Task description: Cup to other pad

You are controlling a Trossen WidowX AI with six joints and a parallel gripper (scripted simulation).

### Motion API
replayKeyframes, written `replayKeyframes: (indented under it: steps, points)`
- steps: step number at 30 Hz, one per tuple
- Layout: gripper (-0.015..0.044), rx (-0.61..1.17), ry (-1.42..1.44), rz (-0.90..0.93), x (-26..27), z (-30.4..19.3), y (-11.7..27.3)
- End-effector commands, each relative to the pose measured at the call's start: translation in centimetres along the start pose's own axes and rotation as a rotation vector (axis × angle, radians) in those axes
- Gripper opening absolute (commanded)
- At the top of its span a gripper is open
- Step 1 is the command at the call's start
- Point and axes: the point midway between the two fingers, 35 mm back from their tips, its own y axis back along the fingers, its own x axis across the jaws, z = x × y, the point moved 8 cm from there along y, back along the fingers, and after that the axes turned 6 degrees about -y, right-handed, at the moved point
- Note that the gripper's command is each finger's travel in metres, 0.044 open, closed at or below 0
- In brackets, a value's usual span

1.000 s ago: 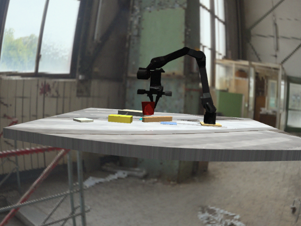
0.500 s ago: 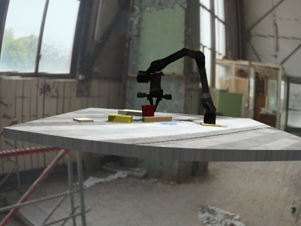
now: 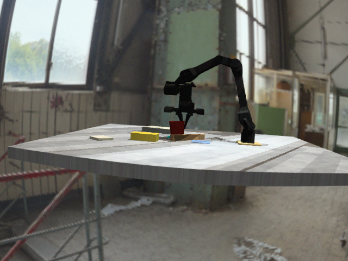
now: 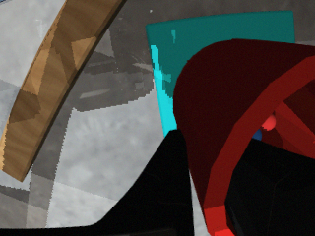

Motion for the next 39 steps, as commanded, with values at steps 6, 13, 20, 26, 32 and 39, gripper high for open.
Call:
replayKeyframes:
  steps: [6, 13, 20, 26, 32, 39]
  points:
    - [0.0128, 0.0, 0.0, -0.001, 0.0, 0.0, 0.0]
    - [0.0128, 0.0, 0.0, 0.0, -0.1, 0.0, 0.6]
    - [0.0128, -0.001, 0.001, 0.0, -0.1, 0.0, 1.5]
    - [0.0128, -0.001, 0.001, 0.0, 0.0, 0.0, 2.3]
    - [0.0128, -0.002, 0.002, 0.001, 0.0, 0.0, 3.1]
    - [0.0128, -0.002, 0.002, 0.001, 0.1, 0.0, 4.0]
